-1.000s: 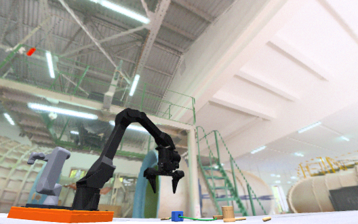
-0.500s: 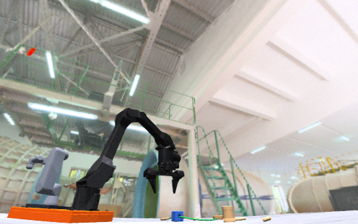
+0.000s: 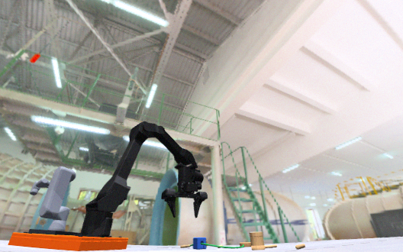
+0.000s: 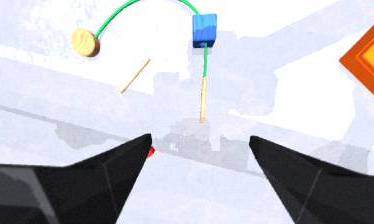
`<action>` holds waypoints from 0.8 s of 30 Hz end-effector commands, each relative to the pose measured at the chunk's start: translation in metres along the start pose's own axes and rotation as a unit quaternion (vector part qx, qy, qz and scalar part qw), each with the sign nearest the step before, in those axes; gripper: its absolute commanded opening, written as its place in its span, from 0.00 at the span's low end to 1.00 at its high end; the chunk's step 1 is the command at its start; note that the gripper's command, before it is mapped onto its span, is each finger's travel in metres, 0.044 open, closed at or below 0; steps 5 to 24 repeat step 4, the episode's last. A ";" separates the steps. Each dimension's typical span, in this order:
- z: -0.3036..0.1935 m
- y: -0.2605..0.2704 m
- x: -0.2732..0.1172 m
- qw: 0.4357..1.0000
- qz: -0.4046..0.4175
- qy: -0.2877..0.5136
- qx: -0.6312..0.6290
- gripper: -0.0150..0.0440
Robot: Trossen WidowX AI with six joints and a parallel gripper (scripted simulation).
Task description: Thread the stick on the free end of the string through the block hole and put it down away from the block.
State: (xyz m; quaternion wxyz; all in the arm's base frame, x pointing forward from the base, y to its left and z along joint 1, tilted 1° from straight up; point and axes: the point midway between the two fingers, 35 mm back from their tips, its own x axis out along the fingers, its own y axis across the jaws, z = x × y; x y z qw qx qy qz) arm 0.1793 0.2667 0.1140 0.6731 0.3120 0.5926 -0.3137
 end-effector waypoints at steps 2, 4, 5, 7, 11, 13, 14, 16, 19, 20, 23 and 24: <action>0.000 0.000 0.000 1.000 0.000 0.000 0.000 1.00; 0.000 0.000 0.000 1.000 0.000 0.000 0.000 1.00; 0.000 0.000 0.000 1.000 0.000 0.000 0.000 1.00; 0.000 0.000 0.000 1.000 0.000 0.000 0.000 1.00; 0.000 0.000 0.000 1.000 0.000 0.000 0.000 1.00; 0.000 0.000 0.000 1.000 0.000 0.000 0.000 1.00; 0.000 0.000 0.000 1.000 0.000 0.000 0.000 1.00; 0.000 0.000 0.000 1.000 0.000 0.000 0.000 1.00; 0.000 0.000 0.000 1.000 0.000 0.000 0.000 1.00; 0.000 0.000 0.000 1.000 0.000 0.000 0.000 1.00; 0.000 0.000 0.000 1.000 0.000 0.000 0.000 1.00; 0.000 0.000 0.000 1.000 0.000 0.000 0.000 1.00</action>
